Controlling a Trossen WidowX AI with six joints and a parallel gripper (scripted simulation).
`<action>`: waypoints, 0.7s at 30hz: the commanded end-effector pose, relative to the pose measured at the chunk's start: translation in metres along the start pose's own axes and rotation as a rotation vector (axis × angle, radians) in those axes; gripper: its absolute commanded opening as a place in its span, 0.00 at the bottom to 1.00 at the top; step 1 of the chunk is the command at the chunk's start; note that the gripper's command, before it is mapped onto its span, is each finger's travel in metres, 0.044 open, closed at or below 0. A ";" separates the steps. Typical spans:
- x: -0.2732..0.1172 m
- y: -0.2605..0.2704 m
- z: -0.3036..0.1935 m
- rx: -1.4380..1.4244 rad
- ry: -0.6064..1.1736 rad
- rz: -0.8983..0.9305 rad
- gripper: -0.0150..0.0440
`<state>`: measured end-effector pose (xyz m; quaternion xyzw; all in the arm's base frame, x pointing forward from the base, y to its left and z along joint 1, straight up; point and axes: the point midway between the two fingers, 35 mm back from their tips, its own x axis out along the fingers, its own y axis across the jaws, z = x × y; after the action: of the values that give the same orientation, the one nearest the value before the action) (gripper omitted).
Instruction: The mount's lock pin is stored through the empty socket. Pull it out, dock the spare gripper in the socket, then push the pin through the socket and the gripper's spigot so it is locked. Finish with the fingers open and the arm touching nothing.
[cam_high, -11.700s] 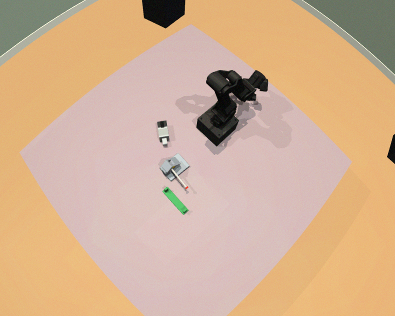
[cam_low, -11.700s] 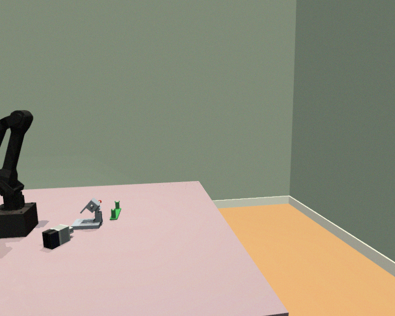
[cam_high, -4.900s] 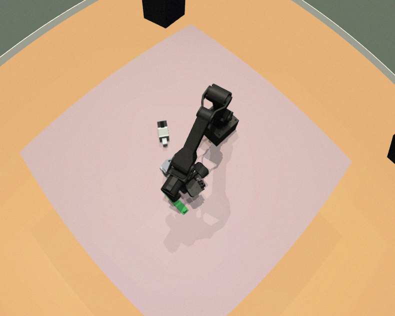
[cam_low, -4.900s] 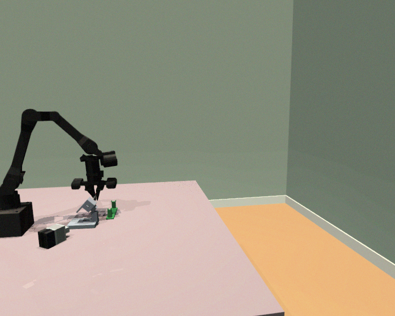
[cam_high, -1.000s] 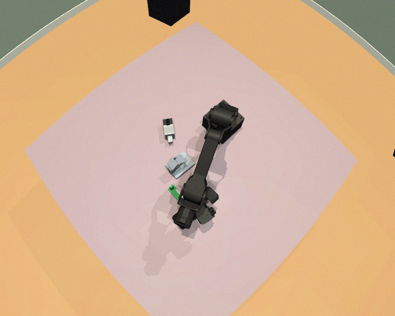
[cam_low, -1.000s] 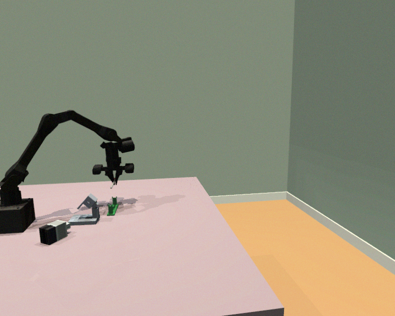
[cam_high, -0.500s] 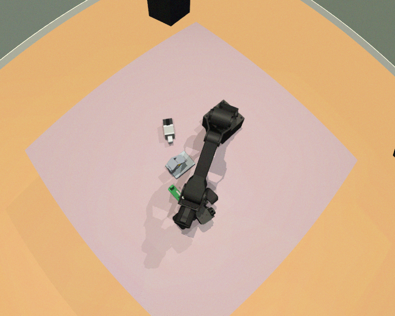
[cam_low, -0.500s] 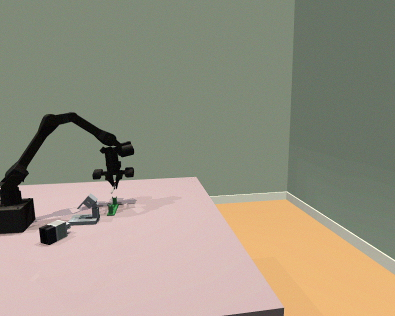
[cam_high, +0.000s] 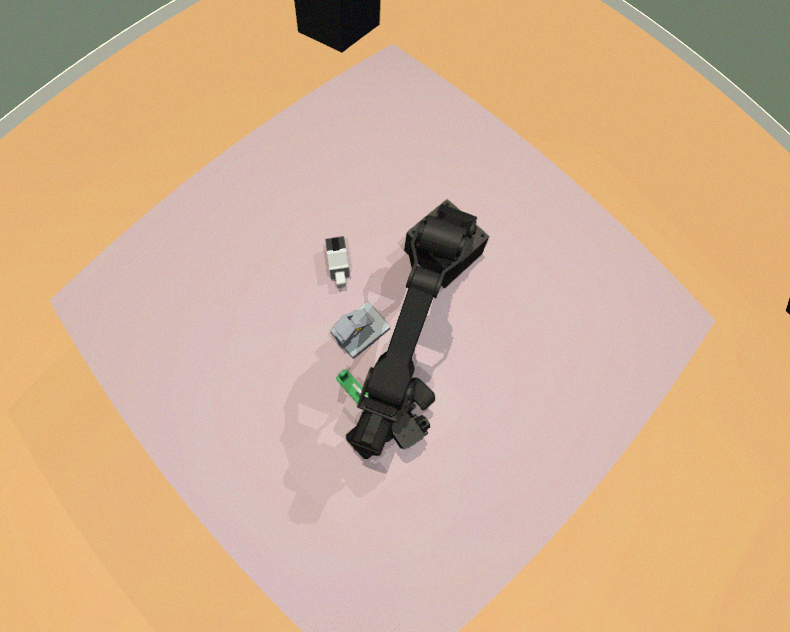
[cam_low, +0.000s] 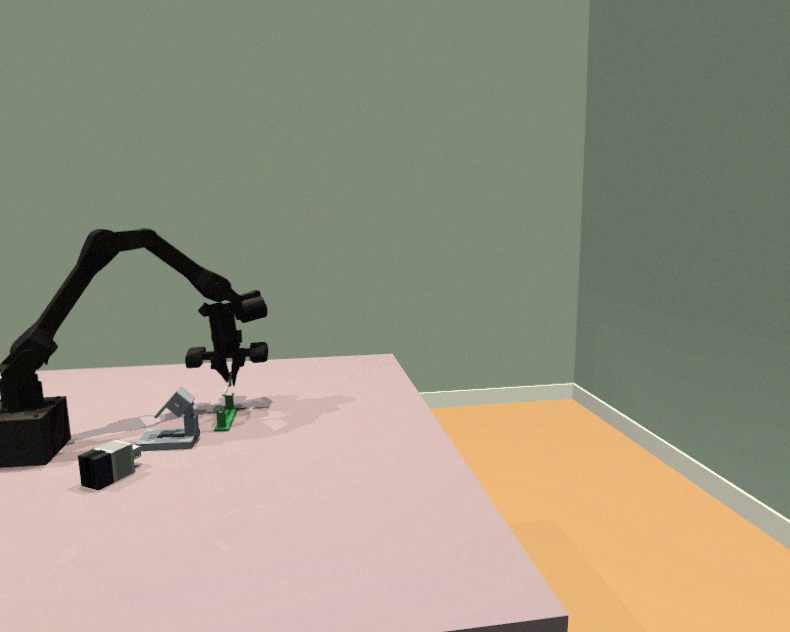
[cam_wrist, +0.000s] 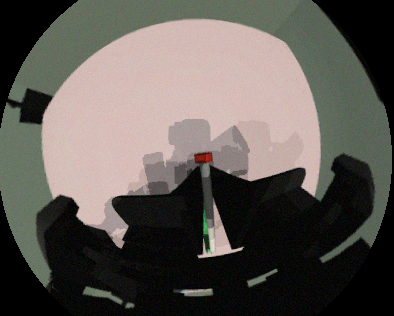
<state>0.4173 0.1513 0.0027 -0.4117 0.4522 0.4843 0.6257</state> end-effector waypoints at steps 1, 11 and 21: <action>0.008 0.002 -0.003 0.005 0.002 0.003 0.25; 0.021 0.003 -0.006 0.003 -0.005 -0.012 0.25; 0.021 0.003 -0.006 0.003 -0.006 -0.012 0.25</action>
<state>0.4164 0.1510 -0.0175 -0.4137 0.4464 0.4819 0.6304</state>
